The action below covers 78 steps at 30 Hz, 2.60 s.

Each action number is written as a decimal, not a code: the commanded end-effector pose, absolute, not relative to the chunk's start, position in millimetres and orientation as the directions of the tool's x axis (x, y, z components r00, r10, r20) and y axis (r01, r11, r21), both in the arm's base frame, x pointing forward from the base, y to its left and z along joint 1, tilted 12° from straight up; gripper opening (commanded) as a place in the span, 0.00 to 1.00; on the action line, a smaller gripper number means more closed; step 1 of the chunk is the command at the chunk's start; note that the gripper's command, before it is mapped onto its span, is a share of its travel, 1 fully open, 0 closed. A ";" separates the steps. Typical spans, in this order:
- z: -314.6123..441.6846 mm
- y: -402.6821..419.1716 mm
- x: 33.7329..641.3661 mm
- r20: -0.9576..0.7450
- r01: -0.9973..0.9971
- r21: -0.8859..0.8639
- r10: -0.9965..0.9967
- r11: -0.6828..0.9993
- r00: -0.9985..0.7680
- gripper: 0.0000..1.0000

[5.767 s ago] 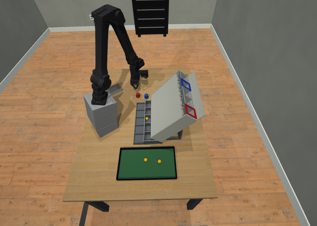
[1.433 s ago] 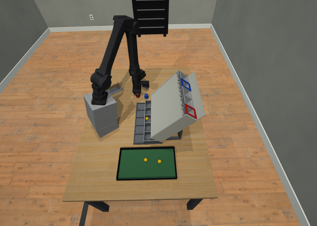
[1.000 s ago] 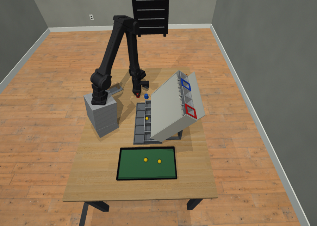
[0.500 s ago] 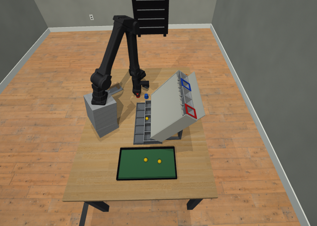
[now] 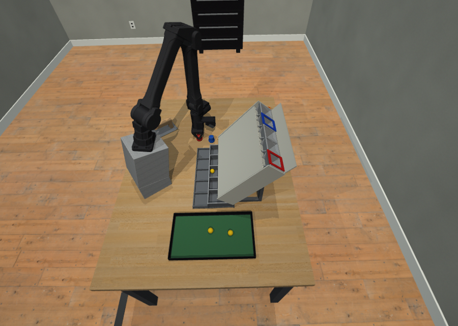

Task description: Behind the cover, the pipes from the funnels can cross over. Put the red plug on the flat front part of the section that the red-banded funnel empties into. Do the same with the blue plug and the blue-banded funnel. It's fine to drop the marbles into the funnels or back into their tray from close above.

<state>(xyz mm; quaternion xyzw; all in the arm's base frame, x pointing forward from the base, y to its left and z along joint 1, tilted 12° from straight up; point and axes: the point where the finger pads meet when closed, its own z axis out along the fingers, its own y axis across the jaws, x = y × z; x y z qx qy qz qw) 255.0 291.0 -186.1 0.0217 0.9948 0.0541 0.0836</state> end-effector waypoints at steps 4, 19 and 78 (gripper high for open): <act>-186.7 290.7 258.6 -0.168 0.033 0.117 0.052 0.993 -0.984 0.00; -175.4 290.2 256.6 -0.168 0.032 0.117 0.052 0.993 -0.985 0.00; -61.6 280.6 234.4 -0.162 0.037 0.110 0.054 0.993 -0.985 0.00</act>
